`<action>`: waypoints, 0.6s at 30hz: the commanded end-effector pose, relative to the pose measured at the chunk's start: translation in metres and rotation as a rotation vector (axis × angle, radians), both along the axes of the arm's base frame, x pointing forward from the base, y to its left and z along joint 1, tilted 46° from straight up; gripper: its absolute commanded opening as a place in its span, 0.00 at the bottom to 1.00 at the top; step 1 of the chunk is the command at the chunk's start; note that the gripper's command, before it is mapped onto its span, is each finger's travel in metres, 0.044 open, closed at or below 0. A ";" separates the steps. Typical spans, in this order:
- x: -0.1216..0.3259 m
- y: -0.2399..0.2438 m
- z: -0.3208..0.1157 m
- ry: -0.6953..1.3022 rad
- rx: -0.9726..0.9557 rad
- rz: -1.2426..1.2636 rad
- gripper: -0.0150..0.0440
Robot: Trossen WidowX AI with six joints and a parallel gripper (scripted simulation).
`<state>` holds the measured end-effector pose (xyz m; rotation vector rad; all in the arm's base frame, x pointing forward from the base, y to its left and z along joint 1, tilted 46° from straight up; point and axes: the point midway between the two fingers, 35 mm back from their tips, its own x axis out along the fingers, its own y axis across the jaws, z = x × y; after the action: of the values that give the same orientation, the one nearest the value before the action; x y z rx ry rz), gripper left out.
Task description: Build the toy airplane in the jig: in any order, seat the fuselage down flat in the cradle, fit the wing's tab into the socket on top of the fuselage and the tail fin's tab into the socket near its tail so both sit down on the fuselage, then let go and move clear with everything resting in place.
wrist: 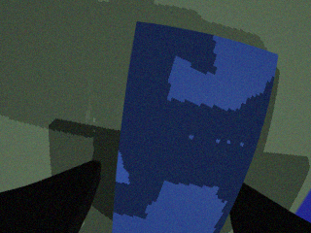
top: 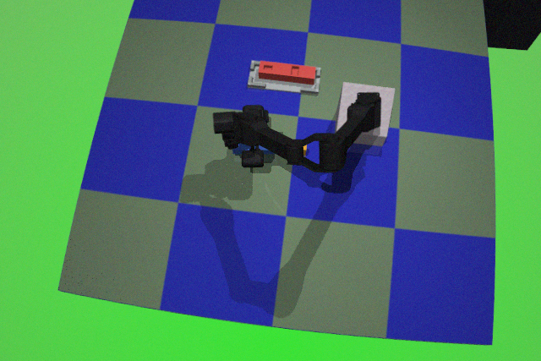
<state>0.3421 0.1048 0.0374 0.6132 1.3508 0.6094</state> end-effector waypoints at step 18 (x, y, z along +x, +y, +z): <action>-0.001 -0.005 0.004 0.006 -0.005 0.006 0.25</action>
<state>0.3398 0.1033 0.0369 0.6124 1.3636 0.6087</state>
